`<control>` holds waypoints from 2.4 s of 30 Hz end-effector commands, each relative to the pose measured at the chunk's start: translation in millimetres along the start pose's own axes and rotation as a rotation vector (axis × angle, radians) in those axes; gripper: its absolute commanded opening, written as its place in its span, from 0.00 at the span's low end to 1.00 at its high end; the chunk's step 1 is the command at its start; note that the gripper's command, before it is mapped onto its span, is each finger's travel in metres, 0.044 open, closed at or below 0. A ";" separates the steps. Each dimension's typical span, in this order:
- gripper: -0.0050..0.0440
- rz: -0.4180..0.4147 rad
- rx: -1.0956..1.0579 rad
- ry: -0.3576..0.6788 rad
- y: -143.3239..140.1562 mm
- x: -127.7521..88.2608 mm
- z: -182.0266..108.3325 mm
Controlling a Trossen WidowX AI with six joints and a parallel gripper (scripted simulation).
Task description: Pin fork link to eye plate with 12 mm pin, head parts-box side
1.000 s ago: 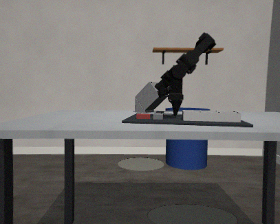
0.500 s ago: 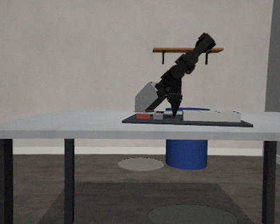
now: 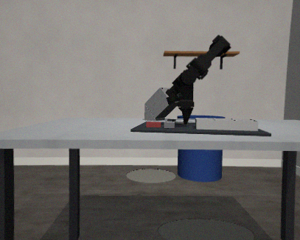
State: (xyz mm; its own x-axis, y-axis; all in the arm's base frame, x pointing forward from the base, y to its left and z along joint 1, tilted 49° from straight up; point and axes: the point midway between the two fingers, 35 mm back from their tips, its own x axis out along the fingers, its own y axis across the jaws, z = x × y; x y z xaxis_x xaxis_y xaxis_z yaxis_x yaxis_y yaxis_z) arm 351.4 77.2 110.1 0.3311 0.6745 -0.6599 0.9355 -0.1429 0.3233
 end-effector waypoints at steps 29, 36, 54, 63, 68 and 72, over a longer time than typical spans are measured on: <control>0.10 -0.003 0.001 -0.001 -0.6 1.1 12.0; 0.10 -0.003 0.001 -0.001 -0.6 1.1 14.3; 0.10 -0.003 0.001 -0.001 -0.7 1.1 20.0; 0.10 -0.003 0.001 -0.001 -0.7 1.1 23.3; 0.10 -0.003 0.001 -0.001 -0.7 1.1 25.0; 0.10 -0.003 0.001 -0.001 -0.7 1.1 25.6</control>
State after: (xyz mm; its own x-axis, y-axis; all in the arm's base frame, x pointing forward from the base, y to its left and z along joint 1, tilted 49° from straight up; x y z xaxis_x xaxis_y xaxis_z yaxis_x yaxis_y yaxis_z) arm 354.4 60.0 94.6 0.3321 0.6752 -0.6587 0.9349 -0.1431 0.3247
